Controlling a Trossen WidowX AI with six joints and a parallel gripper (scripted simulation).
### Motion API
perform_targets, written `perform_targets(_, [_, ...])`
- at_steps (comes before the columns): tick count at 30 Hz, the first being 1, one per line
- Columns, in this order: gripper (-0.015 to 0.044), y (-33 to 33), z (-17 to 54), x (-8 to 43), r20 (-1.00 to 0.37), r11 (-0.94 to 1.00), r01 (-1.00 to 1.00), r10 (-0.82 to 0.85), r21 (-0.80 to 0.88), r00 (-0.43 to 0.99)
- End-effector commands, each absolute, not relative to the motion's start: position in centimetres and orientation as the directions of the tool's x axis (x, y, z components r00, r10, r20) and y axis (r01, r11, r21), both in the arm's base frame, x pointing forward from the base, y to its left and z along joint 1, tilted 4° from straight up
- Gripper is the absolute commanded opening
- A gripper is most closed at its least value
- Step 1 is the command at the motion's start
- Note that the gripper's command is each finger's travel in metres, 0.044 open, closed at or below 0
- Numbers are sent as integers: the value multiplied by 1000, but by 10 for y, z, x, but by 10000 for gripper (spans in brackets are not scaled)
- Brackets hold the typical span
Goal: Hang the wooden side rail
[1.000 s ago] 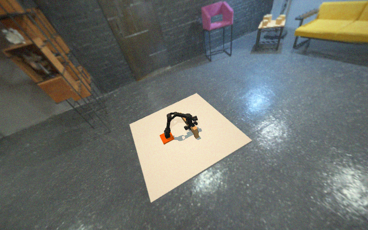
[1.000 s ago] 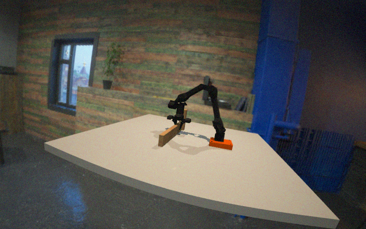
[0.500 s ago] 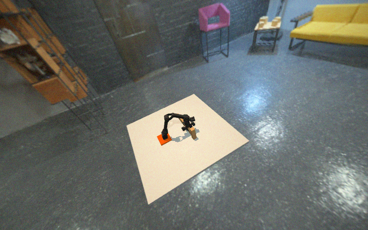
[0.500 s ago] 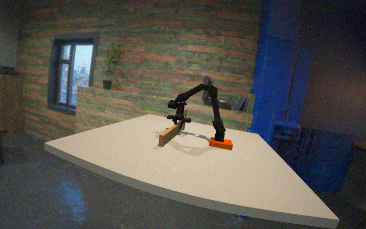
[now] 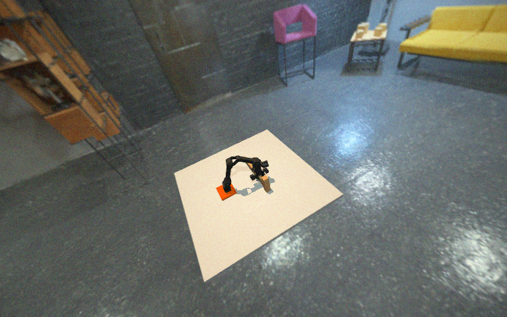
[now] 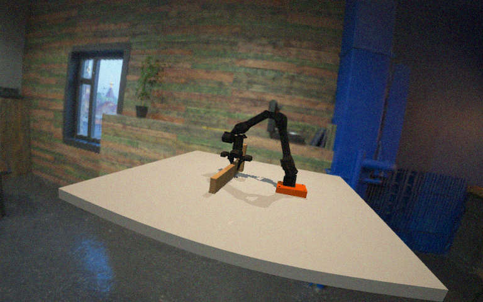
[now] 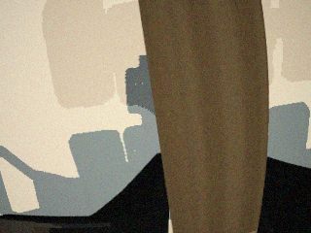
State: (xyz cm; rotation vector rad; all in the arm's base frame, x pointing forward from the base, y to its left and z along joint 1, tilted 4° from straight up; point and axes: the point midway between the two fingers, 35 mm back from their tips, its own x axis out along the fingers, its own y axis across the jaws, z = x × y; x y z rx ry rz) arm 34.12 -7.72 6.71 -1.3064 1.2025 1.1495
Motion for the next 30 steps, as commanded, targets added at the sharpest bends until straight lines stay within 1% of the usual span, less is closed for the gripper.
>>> perform_targets(1, [0,-77,72,342,-995,-42,-997,-69,-67,70])
perform_targets(30, [0,-77,77,341,-995,-42,-997,-69,-67,70])
